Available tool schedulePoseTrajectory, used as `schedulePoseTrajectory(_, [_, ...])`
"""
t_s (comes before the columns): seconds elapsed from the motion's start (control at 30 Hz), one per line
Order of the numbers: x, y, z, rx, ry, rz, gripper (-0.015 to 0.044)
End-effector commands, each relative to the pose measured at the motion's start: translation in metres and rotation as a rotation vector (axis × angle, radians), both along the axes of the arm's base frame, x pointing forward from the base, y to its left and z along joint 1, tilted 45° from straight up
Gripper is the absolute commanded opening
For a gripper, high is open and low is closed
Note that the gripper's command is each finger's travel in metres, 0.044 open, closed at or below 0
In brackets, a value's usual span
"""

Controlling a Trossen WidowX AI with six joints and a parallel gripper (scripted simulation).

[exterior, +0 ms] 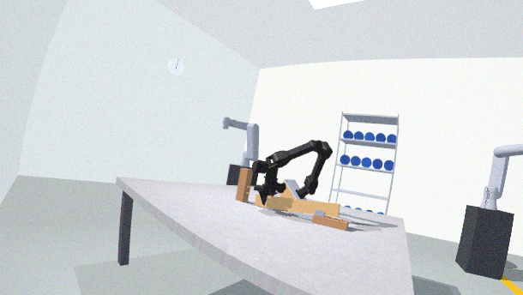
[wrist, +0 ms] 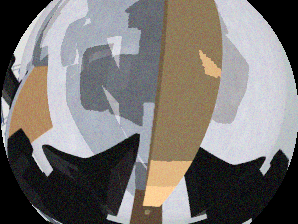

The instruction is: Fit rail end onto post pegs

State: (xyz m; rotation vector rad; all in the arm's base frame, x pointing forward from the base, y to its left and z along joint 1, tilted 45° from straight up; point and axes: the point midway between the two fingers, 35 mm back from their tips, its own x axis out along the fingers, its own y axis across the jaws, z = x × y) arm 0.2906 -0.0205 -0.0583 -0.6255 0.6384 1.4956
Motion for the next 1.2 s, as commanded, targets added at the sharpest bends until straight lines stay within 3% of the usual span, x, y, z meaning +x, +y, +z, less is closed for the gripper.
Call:
schedulePoseTrajectory(0.0, [0.0002, 0.0007, -0.0002, 0.004, 0.003, -0.006, 0.0099])
schedulePoseTrajectory(0.3, [0.0002, 0.0007, -0.0002, 0.004, 0.003, -0.006, 0.0000])
schedulePoseTrajectory(1.17, [0.0011, -0.0054, 0.0052, 0.004, 0.003, -0.006, 0.0000])
